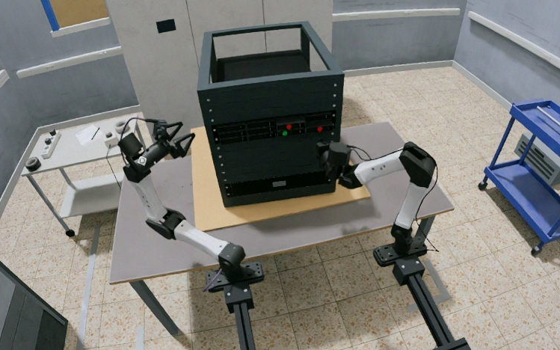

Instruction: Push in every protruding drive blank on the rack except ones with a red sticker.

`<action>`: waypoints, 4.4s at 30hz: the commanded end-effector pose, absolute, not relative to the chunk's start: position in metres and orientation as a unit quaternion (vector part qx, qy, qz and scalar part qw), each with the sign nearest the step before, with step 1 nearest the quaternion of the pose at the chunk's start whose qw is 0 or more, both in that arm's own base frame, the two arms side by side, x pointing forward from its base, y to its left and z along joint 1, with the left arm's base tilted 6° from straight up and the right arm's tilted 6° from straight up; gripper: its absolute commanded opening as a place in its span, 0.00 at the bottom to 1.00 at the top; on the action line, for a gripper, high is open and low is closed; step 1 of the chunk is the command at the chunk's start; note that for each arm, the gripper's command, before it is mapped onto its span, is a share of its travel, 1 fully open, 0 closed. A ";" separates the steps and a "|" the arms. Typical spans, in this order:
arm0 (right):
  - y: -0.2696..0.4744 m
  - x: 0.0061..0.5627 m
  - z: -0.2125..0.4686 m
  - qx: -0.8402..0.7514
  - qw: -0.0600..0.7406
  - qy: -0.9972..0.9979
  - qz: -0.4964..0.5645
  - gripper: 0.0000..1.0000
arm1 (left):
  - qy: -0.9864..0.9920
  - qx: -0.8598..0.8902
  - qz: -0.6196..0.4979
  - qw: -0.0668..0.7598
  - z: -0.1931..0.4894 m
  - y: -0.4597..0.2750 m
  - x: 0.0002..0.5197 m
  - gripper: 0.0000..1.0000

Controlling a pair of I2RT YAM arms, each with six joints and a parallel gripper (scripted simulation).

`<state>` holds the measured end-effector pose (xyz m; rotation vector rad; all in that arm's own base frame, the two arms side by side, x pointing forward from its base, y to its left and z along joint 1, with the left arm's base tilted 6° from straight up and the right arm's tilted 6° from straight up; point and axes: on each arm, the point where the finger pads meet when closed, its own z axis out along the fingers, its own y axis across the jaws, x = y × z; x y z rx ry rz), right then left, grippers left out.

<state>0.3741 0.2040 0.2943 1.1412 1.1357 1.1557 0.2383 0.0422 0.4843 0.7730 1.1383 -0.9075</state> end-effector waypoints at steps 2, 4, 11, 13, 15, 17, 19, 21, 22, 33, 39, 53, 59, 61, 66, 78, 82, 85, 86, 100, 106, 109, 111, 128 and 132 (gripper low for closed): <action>0.195 0.362 0.323 0.484 0.555 0.441 0.513 0.00 | 0.506 0.362 -0.390 0.679 0.489 0.030 0.228 1.00; 0.195 0.363 0.328 0.485 0.556 0.435 0.516 0.00 | 0.506 0.362 -0.390 0.679 0.489 0.030 0.228 1.00; 0.202 0.364 0.330 0.484 0.558 0.437 0.513 0.00 | 0.508 0.357 -0.401 0.673 0.501 0.021 0.214 1.00; 0.214 0.363 0.327 0.480 0.558 0.445 0.509 0.00 | 0.513 0.348 -0.410 0.669 0.510 0.015 0.203 1.00; 0.226 0.358 0.332 0.480 0.559 0.445 0.509 0.00 | 0.520 0.342 -0.415 0.664 0.520 0.002 0.185 1.00; 0.235 0.354 0.335 0.484 0.562 0.442 0.505 0.00 | 0.527 0.338 -0.415 0.660 0.527 -0.011 0.169 1.00; 0.235 0.354 0.335 0.484 0.562 0.442 0.505 0.00 | 0.527 0.338 -0.415 0.660 0.527 -0.011 0.169 1.00; 0.248 0.349 0.338 0.489 0.564 0.439 0.501 0.00 | 0.539 0.335 -0.410 0.655 0.534 -0.036 0.145 1.00; 0.256 0.346 0.340 0.491 0.564 0.438 0.499 0.00 | 0.547 0.335 -0.404 0.652 0.536 -0.052 0.133 1.00; 0.312 0.321 0.345 0.496 0.554 0.443 0.501 0.00 | 0.638 0.344 -0.275 0.632 0.487 -0.180 0.093 1.00; 0.315 0.318 0.353 0.493 0.548 0.441 0.512 0.00 | 0.658 0.331 -0.236 0.634 0.476 -0.179 0.102 1.00; 0.312 0.332 0.361 0.492 0.549 0.445 0.508 0.00 | 0.670 0.297 -0.210 0.647 0.477 -0.168 0.113 1.00; 0.313 0.352 0.358 0.491 0.551 0.449 0.504 0.00 | 0.670 0.291 -0.206 0.650 0.479 -0.167 0.115 1.00; 0.312 0.354 0.359 0.491 0.551 0.448 0.505 0.00 | 0.670 0.293 -0.208 0.650 0.479 -0.167 0.115 1.00; 0.312 0.362 0.358 0.491 0.551 0.448 0.505 0.00 | 0.670 0.293 -0.208 0.649 0.479 -0.168 0.114 1.00; 0.311 0.375 0.356 0.491 0.551 0.447 0.505 0.00 | 0.670 0.292 -0.210 0.650 0.480 -0.167 0.114 1.00; 0.311 0.383 0.356 0.491 0.551 0.449 0.504 0.00 | 0.670 0.292 -0.210 0.650 0.480 -0.167 0.114 1.00; 0.310 0.389 0.356 0.491 0.551 0.449 0.504 0.00 | 0.670 0.292 -0.210 0.650 0.480 -0.167 0.114 1.00; 0.310 0.389 0.356 0.491 0.551 0.449 0.504 0.00 | 0.670 0.292 -0.210 0.650 0.480 -0.167 0.114 1.00; 0.307 0.415 0.359 0.491 0.551 0.449 0.504 0.00 | 0.670 0.292 -0.210 0.650 0.480 -0.167 0.114 1.00; 0.306 0.423 0.360 0.491 0.551 0.449 0.504 0.00 | 0.670 0.291 -0.211 0.650 0.481 -0.166 0.115 1.00; 0.307 0.430 0.358 0.490 0.552 0.451 0.502 0.00 | 0.670 0.291 -0.211 0.650 0.481 -0.166 0.115 1.00; 0.306 0.434 0.358 0.490 0.552 0.451 0.502 0.00 | 0.670 0.291 -0.211 0.650 0.481 -0.166 0.115 1.00; 0.303 0.371 0.354 0.491 0.555 0.433 0.513 0.00 | 0.672 0.319 -0.186 0.643 0.465 -0.183 0.109 1.00; 0.303 0.368 0.353 0.491 0.555 0.433 0.513 0.00 | 0.671 0.315 -0.190 0.643 0.467 -0.180 0.110 1.00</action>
